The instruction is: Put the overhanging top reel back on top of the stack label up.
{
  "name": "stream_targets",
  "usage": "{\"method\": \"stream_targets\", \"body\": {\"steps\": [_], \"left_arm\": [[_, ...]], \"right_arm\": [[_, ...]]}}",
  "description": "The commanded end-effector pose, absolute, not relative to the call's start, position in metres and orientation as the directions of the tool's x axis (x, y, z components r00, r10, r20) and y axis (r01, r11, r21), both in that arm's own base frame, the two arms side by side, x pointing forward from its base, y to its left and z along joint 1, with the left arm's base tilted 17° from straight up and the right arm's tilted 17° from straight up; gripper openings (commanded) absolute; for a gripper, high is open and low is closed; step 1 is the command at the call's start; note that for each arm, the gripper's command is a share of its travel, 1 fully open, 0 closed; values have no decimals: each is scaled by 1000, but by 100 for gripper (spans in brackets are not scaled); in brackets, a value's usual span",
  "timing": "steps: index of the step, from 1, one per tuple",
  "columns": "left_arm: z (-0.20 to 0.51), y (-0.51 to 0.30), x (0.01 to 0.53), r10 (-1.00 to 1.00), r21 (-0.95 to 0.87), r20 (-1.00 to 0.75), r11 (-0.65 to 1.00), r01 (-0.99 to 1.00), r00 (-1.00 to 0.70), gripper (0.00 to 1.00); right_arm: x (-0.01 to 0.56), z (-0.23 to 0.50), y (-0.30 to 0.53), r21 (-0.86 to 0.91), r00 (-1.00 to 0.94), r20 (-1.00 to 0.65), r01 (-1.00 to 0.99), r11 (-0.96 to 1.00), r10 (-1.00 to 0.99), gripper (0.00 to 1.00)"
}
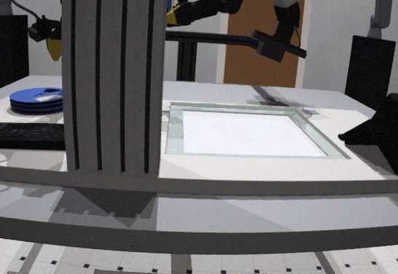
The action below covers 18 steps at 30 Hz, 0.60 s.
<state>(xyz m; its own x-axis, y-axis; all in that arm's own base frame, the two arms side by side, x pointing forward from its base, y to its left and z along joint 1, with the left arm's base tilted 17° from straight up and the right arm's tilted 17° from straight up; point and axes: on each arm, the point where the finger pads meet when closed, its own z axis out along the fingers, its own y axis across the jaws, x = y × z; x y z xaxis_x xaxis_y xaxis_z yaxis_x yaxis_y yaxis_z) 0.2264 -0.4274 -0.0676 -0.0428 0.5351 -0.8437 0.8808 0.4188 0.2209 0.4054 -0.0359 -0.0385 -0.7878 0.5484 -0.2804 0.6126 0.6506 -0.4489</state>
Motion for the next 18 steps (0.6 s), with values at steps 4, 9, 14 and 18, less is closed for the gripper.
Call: {"method": "stream_targets", "body": {"steps": [4,9,14,18], "left_arm": [[-35,-454,220,483,214,-876,378,901,5,100],[-31,-463,210,487,205,-873,340,918,15,100],[-27,-471,198,495,196,-869,301,933,23,100],[-26,-473,194,498,194,-867,288,938,26,100]], "right_arm": [[413,-25,-47,-356,-754,-400,652,670,521,61],[396,-24,-62,-298,-730,-475,660,690,492,61],[370,-25,-76,-242,-707,-528,657,714,471,61],[360,-25,-82,-227,-698,-546,656,720,463,61]]}}
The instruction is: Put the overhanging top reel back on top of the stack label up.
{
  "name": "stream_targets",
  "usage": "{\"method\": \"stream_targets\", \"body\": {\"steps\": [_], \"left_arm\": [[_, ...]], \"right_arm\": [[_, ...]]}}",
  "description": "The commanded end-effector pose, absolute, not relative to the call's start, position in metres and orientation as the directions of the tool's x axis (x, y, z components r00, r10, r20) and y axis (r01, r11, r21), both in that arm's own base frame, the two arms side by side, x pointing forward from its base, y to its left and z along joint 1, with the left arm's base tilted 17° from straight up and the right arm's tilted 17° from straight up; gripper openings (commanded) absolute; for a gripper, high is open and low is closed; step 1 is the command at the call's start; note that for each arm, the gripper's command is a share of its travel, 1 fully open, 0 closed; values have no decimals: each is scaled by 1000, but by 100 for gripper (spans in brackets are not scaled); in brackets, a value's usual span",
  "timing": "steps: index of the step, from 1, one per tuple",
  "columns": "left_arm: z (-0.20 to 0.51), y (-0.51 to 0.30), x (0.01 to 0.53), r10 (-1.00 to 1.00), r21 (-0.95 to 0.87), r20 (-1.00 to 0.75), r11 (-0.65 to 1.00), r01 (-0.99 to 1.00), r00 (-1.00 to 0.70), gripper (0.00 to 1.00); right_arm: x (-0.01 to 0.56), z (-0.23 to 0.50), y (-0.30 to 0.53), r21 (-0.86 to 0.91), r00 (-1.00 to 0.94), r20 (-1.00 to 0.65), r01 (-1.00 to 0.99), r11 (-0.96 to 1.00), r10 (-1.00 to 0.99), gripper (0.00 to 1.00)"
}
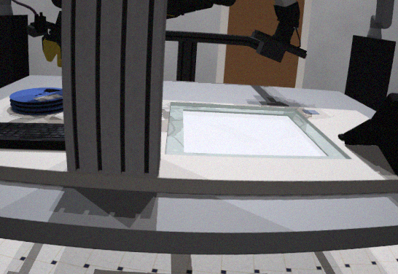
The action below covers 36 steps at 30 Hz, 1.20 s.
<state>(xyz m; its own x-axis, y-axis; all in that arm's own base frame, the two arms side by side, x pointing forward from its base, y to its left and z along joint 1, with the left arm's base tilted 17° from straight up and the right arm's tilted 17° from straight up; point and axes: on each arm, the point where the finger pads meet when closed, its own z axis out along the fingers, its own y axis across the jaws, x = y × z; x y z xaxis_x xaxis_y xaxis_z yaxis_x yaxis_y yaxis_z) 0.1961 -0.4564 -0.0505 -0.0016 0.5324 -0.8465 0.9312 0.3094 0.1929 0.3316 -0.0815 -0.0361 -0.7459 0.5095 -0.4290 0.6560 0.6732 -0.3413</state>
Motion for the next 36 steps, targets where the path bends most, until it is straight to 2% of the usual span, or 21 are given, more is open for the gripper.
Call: {"method": "stream_targets", "body": {"steps": [1,15,36], "left_arm": [[-25,-475,192,500,190,-866,283,940,25,100],[-13,-489,170,537,184,-844,254,949,19,100],[-14,-488,171,550,185,-835,260,948,12,100]], "right_arm": [[355,-25,-85,-221,-693,-555,655,722,460,61],[300,-34,-111,-181,-662,-607,655,734,441,61],[292,-38,-111,-190,-670,-592,656,731,448,61]]}}
